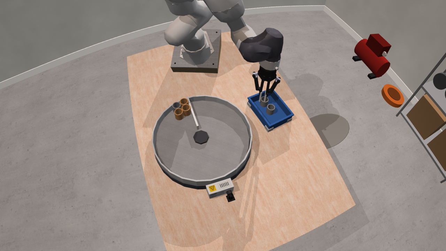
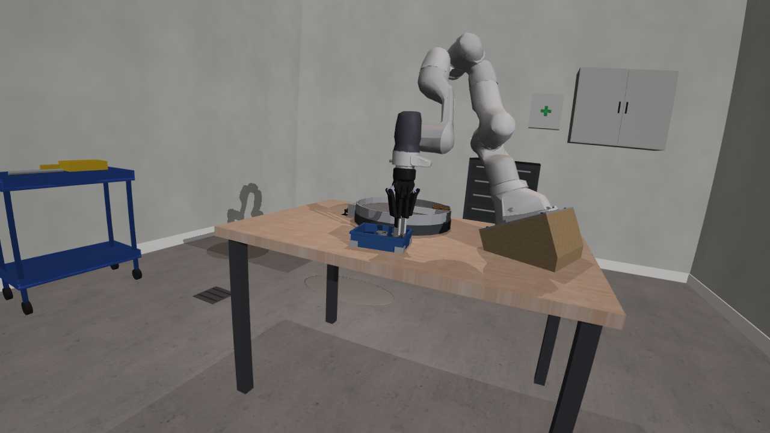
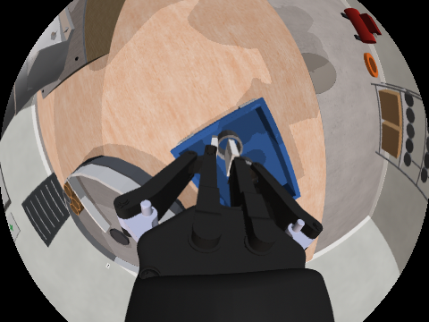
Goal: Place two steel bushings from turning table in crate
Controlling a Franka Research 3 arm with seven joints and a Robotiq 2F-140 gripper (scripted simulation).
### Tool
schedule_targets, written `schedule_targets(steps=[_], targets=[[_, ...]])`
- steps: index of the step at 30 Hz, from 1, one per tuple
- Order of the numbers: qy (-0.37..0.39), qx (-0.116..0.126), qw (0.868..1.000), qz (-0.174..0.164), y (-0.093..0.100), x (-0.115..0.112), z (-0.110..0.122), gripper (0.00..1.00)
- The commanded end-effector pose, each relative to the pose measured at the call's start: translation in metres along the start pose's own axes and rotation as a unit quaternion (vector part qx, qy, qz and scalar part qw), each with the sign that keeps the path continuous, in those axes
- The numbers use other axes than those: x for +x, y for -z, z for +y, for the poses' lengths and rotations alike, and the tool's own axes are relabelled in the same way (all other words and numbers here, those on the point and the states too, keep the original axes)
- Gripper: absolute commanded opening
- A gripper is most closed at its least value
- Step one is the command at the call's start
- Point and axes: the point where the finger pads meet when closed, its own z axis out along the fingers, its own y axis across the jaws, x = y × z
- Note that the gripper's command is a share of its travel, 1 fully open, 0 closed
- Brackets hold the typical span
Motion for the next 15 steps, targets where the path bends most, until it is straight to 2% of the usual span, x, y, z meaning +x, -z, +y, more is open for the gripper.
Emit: schedule_targets(steps=[1, 15], targets=[[-0.003, -0.001, 1.0, 0.0, 0.0001, 0.0, 0.0012, 0.1], [-0.003, -0.002, 1.0, 0.0, 0.0036, 0.0, 0.0013, 0.1]])
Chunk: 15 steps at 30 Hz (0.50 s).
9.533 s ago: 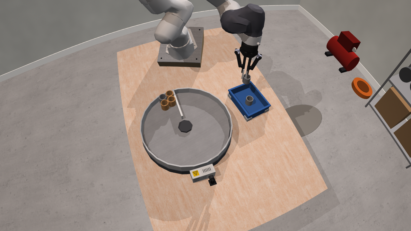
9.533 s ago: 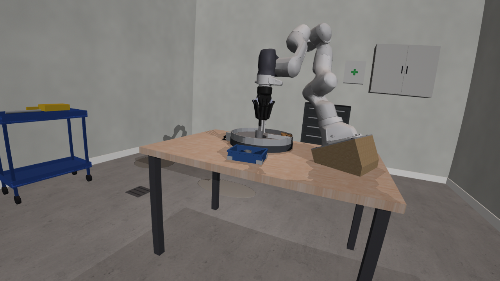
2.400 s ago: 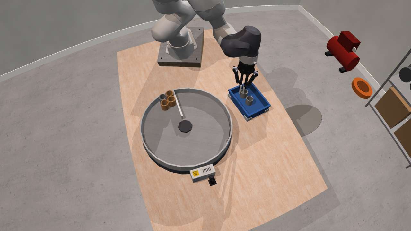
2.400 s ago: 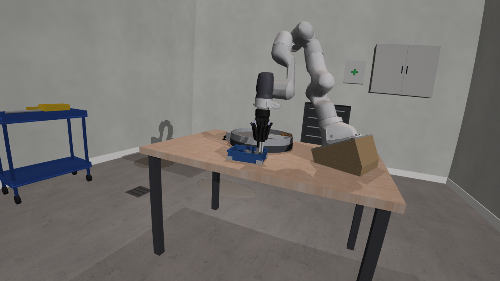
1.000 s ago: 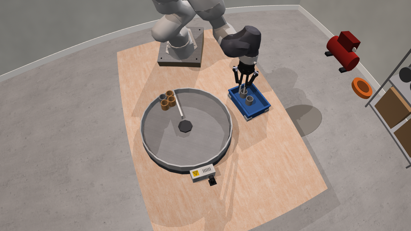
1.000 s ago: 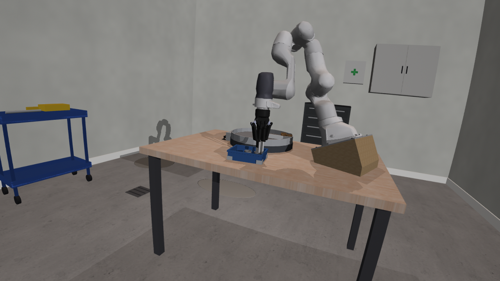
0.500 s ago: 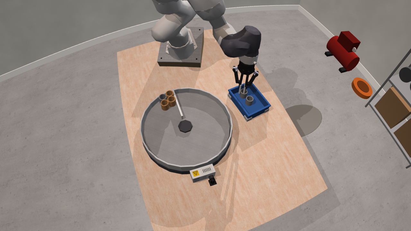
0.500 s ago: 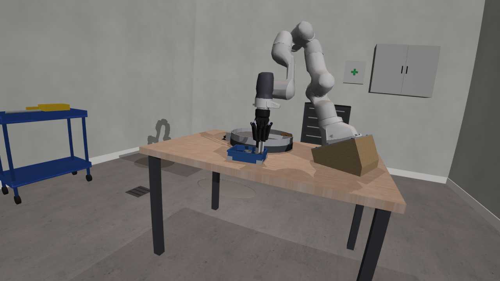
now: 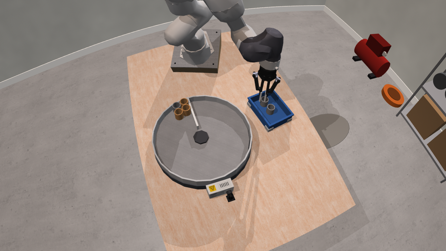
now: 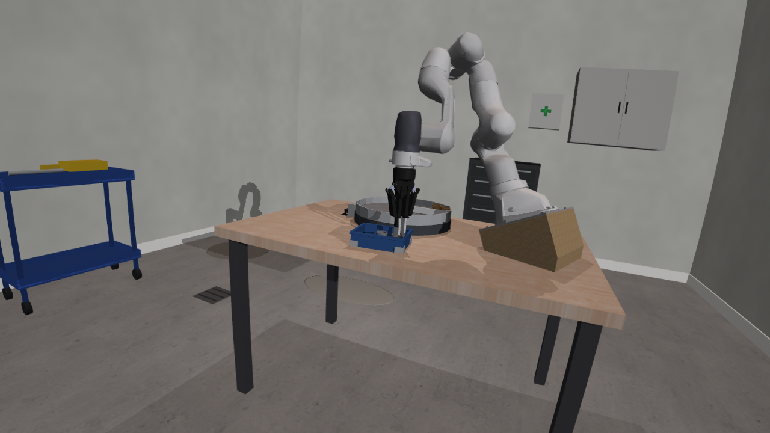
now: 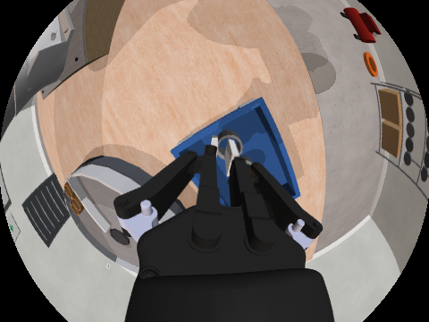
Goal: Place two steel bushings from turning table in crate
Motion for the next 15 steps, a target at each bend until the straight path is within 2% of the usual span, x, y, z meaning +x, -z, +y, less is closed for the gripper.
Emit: schedule_targets(steps=[1, 6, 15], targets=[[-0.001, -0.001, 1.0, 0.0, 0.004, 0.0, 0.001, 0.1], [-0.001, -0.001, 1.0, 0.0, 0.012, 0.0, 0.001, 0.1], [-0.001, -0.001, 1.0, 0.0, 0.051, 0.0, 0.001, 0.1]])
